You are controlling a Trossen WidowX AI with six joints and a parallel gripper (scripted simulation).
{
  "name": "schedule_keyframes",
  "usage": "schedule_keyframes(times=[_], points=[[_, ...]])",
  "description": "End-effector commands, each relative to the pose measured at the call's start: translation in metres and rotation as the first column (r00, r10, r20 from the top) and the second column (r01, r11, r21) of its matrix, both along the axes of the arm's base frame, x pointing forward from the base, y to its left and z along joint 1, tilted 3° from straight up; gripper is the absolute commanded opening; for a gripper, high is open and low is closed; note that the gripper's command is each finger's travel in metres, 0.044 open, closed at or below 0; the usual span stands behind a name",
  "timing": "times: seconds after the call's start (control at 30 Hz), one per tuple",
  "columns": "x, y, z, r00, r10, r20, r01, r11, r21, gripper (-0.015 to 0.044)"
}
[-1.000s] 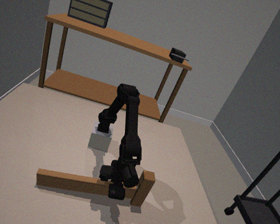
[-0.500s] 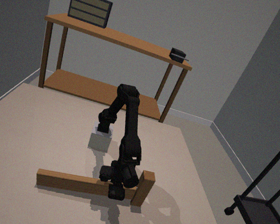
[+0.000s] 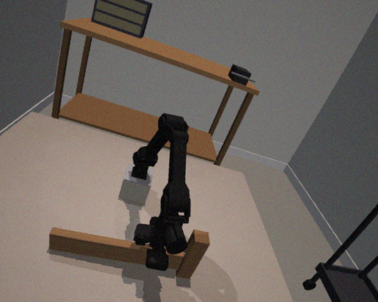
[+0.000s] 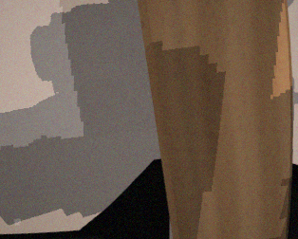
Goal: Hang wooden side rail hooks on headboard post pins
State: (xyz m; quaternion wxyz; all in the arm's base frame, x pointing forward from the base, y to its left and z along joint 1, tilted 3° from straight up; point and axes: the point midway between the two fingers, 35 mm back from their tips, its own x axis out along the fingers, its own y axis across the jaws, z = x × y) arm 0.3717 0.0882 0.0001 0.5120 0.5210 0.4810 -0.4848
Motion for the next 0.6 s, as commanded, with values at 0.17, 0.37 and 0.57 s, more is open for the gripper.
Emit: schedule_keyframes(times=[0.17, 0.37, 0.57], points=[[0.0009, 0.0004, -0.0011, 1.0, 0.002, 0.004, -0.002, 1.0, 0.002, 0.0], [0.001, 0.0004, -0.002, 1.0, 0.002, 0.004, -0.002, 1.0, 0.002, 0.0], [-0.0006, -0.0001, -0.0014, 1.0, 0.0, -0.003, 0.0, 1.0, -0.001, 0.0079]])
